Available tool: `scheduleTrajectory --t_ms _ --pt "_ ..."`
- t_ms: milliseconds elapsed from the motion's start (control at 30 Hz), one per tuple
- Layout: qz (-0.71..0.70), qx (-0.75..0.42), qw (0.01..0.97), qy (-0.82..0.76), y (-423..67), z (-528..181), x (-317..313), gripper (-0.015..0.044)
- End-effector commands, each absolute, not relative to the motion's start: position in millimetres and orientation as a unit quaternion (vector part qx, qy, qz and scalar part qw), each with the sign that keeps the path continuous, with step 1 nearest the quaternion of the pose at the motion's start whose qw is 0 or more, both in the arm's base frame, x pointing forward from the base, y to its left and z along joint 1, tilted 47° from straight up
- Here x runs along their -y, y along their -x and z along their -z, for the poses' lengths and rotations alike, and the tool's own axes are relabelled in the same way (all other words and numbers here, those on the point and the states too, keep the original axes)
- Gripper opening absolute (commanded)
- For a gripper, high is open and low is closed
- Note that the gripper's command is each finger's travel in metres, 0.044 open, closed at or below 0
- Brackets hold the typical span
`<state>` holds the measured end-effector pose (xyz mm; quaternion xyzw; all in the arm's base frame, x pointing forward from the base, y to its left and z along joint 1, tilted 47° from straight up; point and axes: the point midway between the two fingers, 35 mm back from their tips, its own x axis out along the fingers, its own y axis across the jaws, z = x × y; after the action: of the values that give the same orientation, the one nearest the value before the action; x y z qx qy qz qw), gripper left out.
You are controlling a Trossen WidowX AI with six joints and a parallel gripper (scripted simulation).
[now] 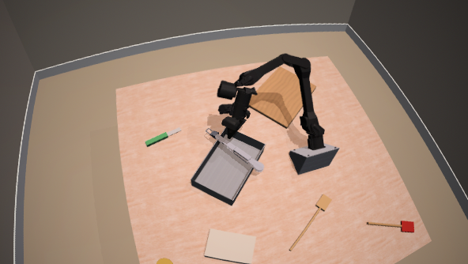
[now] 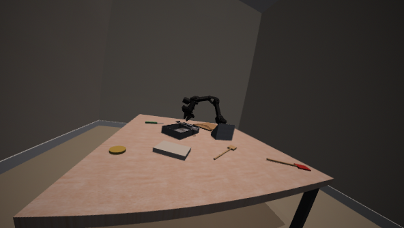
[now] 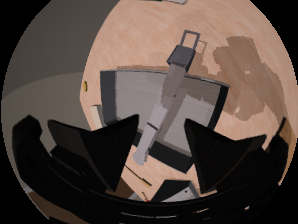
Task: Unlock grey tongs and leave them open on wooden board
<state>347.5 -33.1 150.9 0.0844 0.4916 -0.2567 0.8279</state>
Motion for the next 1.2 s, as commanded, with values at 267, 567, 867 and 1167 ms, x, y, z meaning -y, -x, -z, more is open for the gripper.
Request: scheduleTrajectory --t_ms 267,567,867,1167 --pt "0.261 -0.491 0.827 -0.085 -351.9 -140.4 37.2 0.0260" --pt "0.261 -0.491 0.827 -0.085 -358.6 -128.0 42.0 0.0260" --pt "0.261 -0.491 0.827 -0.085 -364.8 -115.6 47.1 0.0260" --pt "0.261 -0.491 0.827 -0.085 -370.2 -103.0 52.4 0.0260"
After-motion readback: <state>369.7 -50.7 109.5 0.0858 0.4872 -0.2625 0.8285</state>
